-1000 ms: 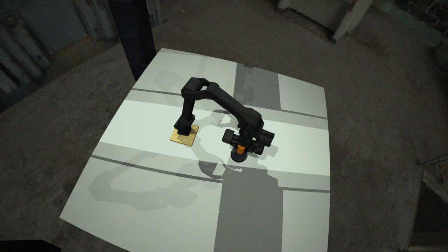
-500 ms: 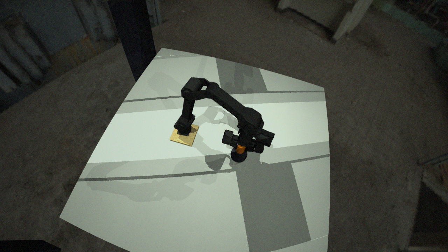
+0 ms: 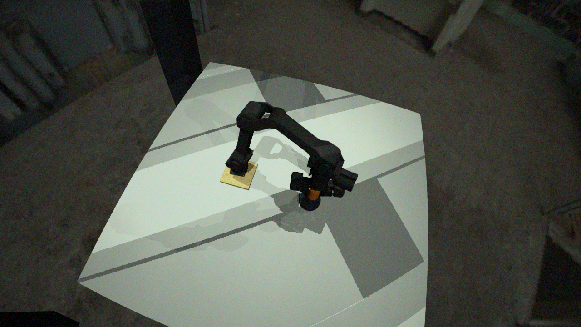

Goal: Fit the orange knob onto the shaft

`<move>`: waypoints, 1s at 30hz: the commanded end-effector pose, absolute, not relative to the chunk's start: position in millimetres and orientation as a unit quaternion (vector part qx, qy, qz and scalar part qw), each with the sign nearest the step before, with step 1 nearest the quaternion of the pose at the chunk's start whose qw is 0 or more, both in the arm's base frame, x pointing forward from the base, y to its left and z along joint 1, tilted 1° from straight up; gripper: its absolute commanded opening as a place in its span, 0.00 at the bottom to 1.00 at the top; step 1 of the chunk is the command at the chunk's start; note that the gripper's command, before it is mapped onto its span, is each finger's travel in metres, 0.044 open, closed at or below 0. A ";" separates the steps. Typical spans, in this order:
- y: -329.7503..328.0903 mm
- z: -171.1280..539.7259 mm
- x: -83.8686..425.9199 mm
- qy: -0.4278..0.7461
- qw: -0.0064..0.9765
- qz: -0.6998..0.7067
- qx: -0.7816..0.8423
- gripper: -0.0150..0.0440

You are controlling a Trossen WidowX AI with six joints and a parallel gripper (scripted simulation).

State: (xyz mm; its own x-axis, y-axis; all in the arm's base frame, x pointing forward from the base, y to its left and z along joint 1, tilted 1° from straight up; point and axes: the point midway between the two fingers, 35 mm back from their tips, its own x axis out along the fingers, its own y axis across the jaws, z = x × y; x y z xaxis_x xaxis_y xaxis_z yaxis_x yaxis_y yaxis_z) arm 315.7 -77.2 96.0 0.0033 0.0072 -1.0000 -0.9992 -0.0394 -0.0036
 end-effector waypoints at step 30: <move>-76.6 95.1 311.3 0.430 0.435 0.558 -0.560 0.25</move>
